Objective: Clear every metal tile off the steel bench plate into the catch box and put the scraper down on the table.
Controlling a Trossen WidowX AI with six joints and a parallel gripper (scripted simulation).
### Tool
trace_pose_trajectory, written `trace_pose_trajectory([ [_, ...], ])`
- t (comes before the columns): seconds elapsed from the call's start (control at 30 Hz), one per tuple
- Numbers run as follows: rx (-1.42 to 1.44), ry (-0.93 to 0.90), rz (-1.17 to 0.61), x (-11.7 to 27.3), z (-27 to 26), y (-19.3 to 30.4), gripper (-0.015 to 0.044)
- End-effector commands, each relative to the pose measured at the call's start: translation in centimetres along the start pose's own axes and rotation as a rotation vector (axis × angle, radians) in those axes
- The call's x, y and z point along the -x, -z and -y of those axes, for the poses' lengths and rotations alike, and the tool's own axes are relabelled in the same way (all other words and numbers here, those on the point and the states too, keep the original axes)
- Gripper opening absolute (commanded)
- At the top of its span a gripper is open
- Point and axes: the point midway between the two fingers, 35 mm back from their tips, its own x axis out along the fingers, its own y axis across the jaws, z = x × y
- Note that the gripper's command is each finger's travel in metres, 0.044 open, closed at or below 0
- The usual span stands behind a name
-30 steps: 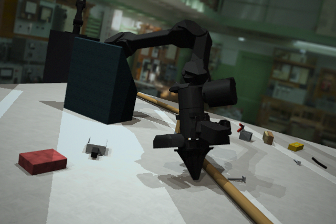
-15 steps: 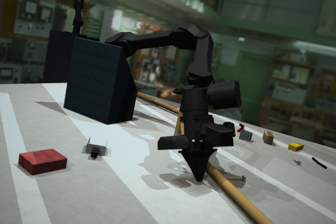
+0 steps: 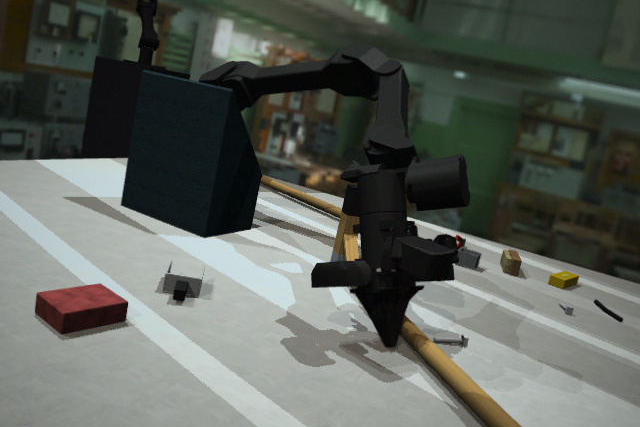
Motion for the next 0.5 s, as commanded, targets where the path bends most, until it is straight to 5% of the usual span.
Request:
trace_pose_trajectory([
  [0.0,0.003,0.001,0.011,0.2,-0.7,-0.7,0.0],
  [0.47,0.003,0.0,0.011,0.0,-2.0,-1.1,0.0],
])
